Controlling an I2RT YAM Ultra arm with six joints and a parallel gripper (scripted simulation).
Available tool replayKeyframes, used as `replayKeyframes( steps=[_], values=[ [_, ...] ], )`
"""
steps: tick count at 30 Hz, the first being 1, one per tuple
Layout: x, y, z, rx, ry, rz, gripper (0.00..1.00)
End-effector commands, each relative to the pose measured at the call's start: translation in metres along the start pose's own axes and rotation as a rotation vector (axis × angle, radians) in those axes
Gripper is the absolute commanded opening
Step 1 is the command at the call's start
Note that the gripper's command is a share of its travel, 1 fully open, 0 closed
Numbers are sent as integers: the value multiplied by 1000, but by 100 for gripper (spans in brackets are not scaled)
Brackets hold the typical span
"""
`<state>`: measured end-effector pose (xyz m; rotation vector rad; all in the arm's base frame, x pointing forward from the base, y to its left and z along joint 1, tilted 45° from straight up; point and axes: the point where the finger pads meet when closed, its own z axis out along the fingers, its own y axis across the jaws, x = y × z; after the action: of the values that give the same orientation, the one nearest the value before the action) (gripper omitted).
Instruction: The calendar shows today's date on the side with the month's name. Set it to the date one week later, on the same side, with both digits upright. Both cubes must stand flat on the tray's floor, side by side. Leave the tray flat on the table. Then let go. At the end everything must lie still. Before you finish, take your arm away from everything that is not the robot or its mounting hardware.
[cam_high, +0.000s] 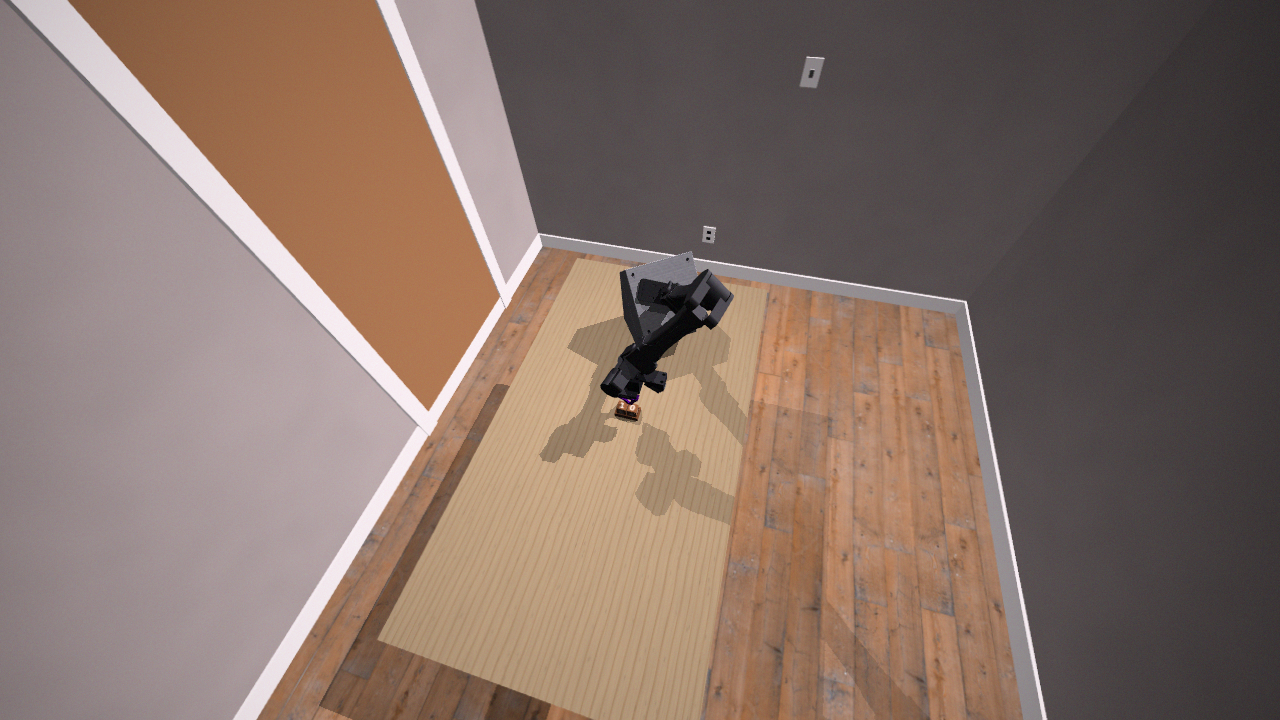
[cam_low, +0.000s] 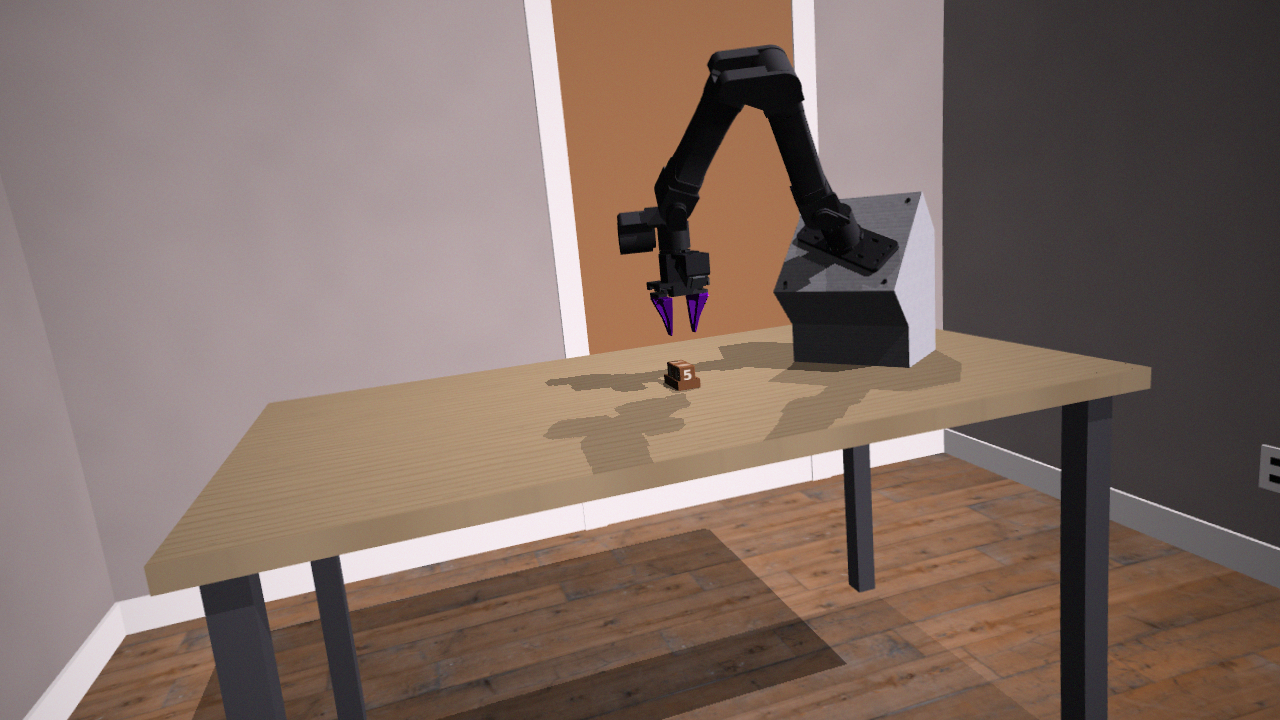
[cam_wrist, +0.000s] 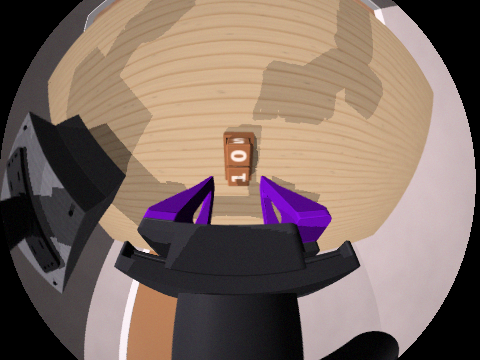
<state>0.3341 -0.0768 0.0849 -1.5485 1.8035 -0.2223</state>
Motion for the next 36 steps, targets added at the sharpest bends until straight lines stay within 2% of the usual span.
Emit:
replayKeyframes(
  steps=[1,22,36],
  values=[
    [2,-3,-3,13,6,1,47],
    [2,-4,13,13,6,2,47],
    [2,-4,36,13,6,2,47]
  ],
)
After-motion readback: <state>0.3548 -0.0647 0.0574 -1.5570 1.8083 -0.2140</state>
